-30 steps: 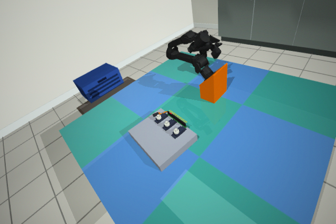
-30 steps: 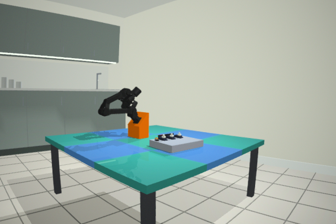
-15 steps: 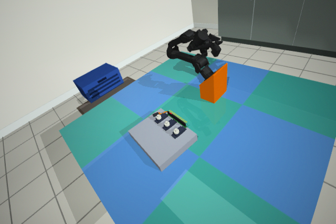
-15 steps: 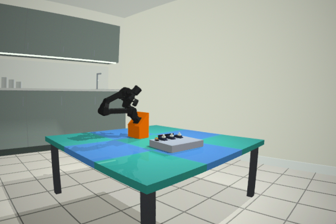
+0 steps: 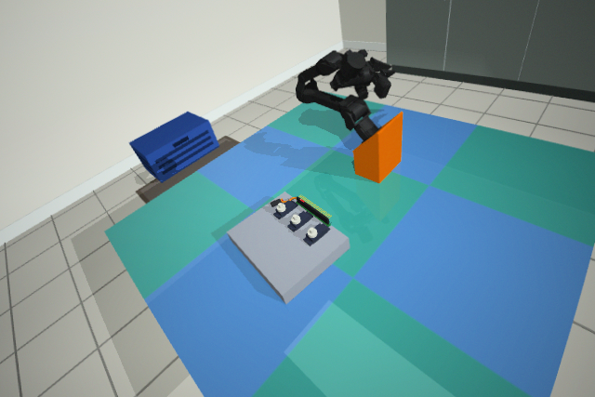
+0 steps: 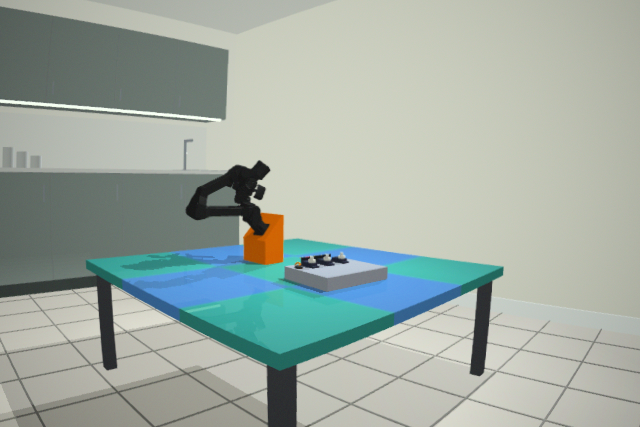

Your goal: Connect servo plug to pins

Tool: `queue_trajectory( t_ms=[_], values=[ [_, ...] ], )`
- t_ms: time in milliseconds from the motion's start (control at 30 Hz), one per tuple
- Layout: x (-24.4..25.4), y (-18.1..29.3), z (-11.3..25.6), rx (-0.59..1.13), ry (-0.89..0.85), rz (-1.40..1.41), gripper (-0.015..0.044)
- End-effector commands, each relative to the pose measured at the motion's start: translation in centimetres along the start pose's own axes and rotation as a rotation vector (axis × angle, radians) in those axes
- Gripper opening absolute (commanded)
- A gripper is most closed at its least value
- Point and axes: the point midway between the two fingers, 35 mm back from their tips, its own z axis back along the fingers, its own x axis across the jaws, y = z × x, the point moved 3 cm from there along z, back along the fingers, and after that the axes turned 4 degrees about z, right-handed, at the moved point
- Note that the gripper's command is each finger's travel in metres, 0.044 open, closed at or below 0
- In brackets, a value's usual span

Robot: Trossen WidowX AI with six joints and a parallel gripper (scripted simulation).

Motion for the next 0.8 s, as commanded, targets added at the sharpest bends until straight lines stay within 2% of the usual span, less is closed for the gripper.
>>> queue_trajectory(
  t_ms=[0,433,767],
  values=[
    [0.1,0.4,0.2,0.012,-0.017,0.024,0.0115],
    [0.7,1.3,0.8,0.046,-0.074,0.113,0.0115],
    [2.2,2.7,1.8,0.089,-0.194,0.288,0.0115]
  ],
)
